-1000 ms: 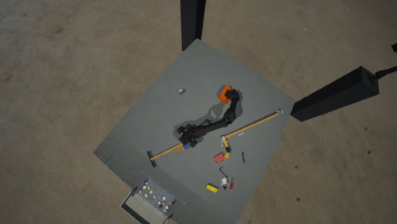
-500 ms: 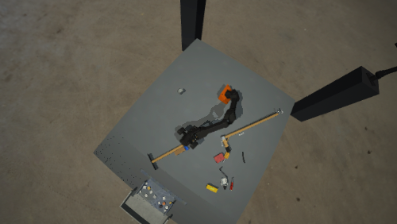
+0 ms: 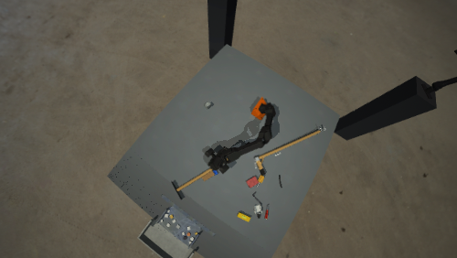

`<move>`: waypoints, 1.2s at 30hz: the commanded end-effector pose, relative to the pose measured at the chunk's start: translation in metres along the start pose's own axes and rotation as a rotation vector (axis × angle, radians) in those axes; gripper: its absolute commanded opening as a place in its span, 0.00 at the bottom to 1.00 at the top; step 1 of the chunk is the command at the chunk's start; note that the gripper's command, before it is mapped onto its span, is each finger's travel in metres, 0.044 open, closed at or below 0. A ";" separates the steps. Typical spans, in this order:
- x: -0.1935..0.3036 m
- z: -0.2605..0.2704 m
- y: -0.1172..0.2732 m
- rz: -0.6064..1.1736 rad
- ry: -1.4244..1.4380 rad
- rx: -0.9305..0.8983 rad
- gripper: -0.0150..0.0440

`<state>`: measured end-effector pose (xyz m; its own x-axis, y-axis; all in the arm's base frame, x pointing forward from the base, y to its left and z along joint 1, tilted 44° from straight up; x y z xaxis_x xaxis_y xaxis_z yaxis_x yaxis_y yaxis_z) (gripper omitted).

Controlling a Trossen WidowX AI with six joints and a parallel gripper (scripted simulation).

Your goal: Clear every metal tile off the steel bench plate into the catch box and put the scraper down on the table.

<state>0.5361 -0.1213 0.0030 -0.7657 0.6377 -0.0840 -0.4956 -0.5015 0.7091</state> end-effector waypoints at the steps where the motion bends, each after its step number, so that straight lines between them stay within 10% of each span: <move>1: 0.001 0.009 -0.002 0.001 0.008 -0.005 0.25; 36: -0.006 0.030 0.009 -0.003 0.000 -0.001 0.25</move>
<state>0.5481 -0.1034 0.0232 -0.7670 0.6372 -0.0756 -0.4889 -0.5040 0.7120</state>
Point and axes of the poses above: the point midway between the two fingers, 35 mm back from their tips, its own y axis back along the fingers, its own z axis across the jaws, x = y × z, the point moved 4 cm from there along y, back along the fingers, and after that the axes turned 10 degrees about -y, right-handed, at the moved point
